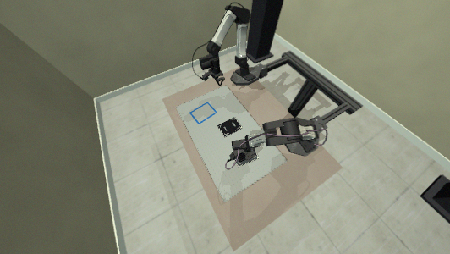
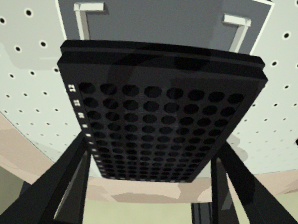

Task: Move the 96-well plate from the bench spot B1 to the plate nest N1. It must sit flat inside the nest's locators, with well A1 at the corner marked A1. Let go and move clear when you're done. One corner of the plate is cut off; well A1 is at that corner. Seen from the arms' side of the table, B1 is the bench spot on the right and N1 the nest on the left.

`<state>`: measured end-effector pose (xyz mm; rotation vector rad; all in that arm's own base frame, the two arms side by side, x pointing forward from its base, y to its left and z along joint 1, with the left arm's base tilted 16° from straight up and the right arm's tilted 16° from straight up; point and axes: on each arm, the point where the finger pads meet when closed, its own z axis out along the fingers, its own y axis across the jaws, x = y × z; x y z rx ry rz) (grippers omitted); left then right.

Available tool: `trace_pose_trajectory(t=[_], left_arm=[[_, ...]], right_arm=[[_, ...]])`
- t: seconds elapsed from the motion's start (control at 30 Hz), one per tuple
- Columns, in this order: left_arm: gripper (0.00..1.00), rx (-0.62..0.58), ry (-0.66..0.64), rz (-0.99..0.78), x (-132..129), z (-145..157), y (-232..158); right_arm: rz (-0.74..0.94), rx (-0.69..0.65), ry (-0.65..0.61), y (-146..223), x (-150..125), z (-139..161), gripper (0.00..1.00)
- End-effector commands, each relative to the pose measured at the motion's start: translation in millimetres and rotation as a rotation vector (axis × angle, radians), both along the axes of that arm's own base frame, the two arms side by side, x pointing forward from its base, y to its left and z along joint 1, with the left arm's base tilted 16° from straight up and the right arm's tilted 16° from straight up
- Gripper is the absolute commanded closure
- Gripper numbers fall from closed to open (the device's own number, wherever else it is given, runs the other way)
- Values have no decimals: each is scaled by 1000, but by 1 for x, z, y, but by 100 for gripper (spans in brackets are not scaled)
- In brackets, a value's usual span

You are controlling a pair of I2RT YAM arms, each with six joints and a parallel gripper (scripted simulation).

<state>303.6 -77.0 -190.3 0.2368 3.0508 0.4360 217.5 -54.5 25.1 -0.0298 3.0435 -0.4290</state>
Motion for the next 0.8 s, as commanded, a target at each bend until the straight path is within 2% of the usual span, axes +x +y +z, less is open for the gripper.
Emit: trace_pose_trajectory(t=[0.0,0.4,0.77], left_arm=[[100,-2,-16,2,8,-11,3],[100,-1,-15,2,9,-27,8],[100,-1,-16,-2,8,-27,7]], right_arm=[[6,12,-40,2,11,10,0],[6,12,-40,2,11,10,0],[6,12,-40,2,11,10,0]])
